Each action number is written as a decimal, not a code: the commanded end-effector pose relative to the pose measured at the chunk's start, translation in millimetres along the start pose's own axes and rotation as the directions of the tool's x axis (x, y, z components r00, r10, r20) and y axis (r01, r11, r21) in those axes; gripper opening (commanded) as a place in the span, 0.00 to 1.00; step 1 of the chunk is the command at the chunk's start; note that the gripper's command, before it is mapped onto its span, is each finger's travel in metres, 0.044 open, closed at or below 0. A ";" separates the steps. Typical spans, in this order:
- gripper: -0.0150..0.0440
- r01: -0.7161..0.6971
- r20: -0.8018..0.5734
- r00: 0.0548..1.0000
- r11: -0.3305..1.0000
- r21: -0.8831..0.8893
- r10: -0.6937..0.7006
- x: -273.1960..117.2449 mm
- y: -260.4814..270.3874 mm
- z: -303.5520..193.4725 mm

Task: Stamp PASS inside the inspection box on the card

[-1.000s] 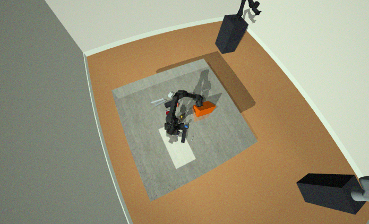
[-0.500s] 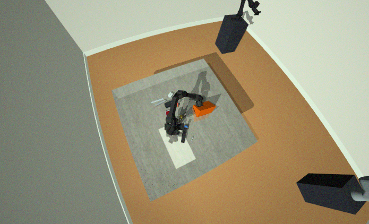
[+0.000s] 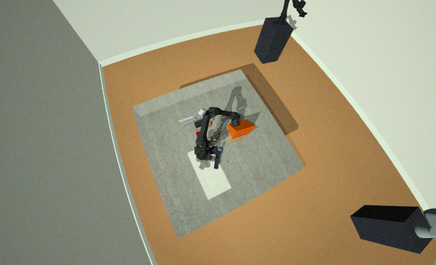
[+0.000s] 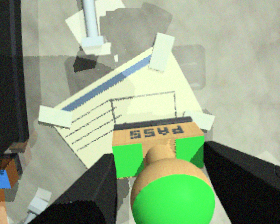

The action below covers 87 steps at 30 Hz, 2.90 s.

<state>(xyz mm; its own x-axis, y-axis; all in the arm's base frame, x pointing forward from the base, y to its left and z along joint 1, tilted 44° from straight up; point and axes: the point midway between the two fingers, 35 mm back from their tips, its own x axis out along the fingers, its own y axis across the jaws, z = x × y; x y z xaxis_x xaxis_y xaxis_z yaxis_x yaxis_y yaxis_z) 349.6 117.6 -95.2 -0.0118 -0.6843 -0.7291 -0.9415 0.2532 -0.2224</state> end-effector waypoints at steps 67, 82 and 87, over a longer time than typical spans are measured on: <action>0.25 0.003 0.001 1.000 1.000 -0.024 -0.003 44.6 0.3 -2.1; 0.25 0.004 0.001 1.000 1.000 -0.024 -0.004 47.3 0.3 -2.2; 0.25 0.004 0.001 1.000 1.000 -0.024 -0.004 48.3 0.2 -2.2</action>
<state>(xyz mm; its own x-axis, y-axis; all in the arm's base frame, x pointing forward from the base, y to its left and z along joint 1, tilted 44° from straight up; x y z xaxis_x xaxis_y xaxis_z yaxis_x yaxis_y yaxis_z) 347.6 83.9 -128.4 -0.0103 -0.6835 -0.7299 -0.9483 0.2382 -0.2096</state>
